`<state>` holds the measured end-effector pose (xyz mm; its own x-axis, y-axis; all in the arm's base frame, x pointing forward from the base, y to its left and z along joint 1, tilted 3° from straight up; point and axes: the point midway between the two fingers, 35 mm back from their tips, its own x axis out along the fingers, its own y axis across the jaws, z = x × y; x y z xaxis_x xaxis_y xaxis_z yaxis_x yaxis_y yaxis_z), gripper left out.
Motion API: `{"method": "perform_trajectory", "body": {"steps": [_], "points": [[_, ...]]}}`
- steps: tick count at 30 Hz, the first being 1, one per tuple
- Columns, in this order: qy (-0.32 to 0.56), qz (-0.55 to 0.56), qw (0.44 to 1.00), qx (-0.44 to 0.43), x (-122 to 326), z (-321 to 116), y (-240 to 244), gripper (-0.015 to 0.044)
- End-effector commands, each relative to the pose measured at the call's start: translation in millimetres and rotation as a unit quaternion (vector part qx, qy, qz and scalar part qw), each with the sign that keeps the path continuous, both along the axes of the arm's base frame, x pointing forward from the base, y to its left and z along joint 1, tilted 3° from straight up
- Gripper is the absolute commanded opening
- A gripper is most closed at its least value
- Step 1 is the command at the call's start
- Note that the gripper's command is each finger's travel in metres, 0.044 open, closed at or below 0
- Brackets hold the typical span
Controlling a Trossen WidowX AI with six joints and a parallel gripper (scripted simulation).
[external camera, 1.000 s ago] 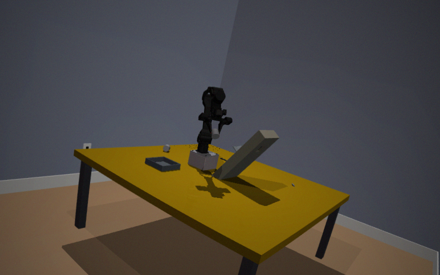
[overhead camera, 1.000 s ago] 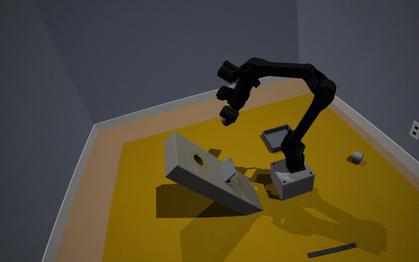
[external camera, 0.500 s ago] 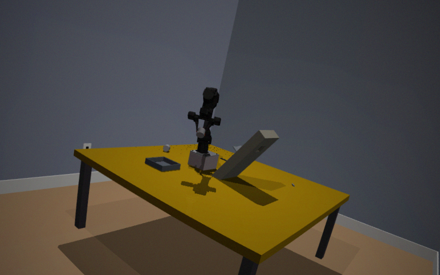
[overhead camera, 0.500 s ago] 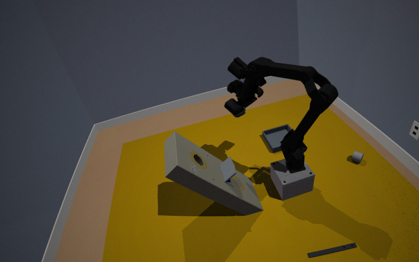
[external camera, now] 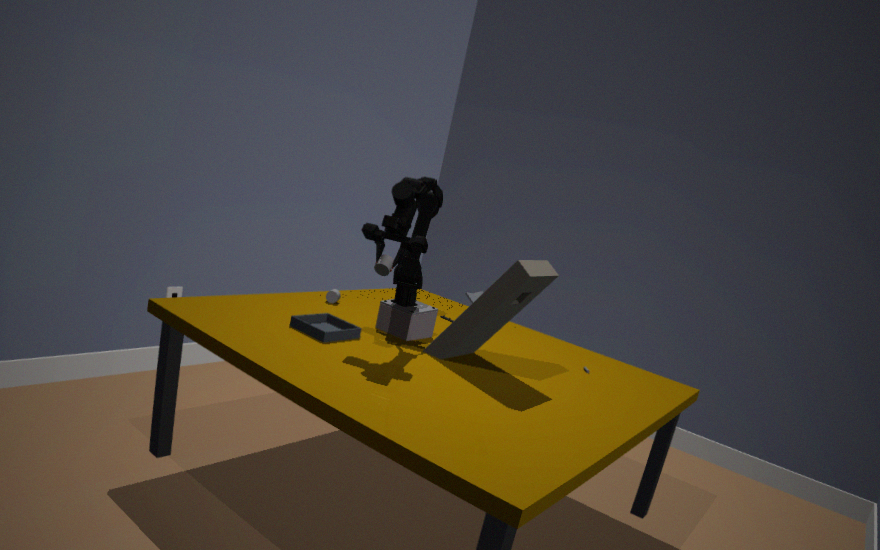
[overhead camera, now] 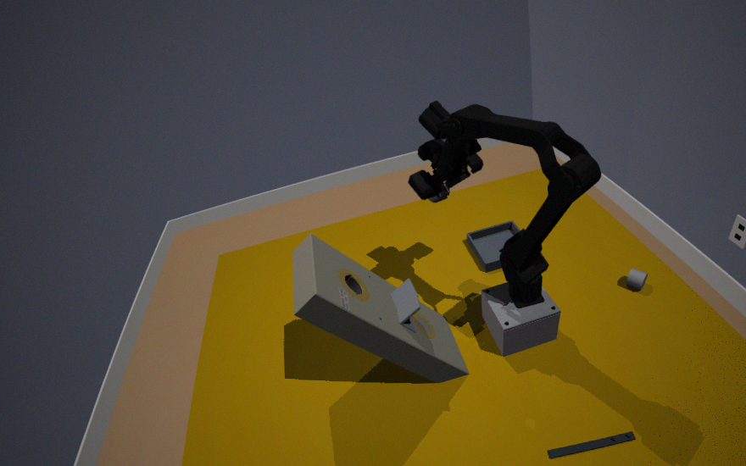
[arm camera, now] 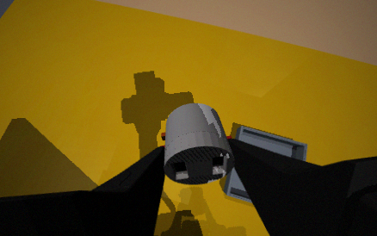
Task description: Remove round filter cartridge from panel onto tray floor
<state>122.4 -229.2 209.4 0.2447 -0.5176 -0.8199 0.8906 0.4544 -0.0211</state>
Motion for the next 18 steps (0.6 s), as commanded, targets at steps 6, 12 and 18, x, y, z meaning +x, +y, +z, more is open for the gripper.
{"method": "perform_trajectory", "body": {"steps": [6, 12, 18], "points": [[-0.003, -0.071, 0.997, 0.003, -31.6, -32.1, -22.4, 0.0], [-0.006, -0.119, 0.993, 0.004, -56.0, -53.5, -33.2, 0.0], [-0.009, -0.166, 0.986, 0.005, -81.9, -75.0, -39.7, 0.0]]}}
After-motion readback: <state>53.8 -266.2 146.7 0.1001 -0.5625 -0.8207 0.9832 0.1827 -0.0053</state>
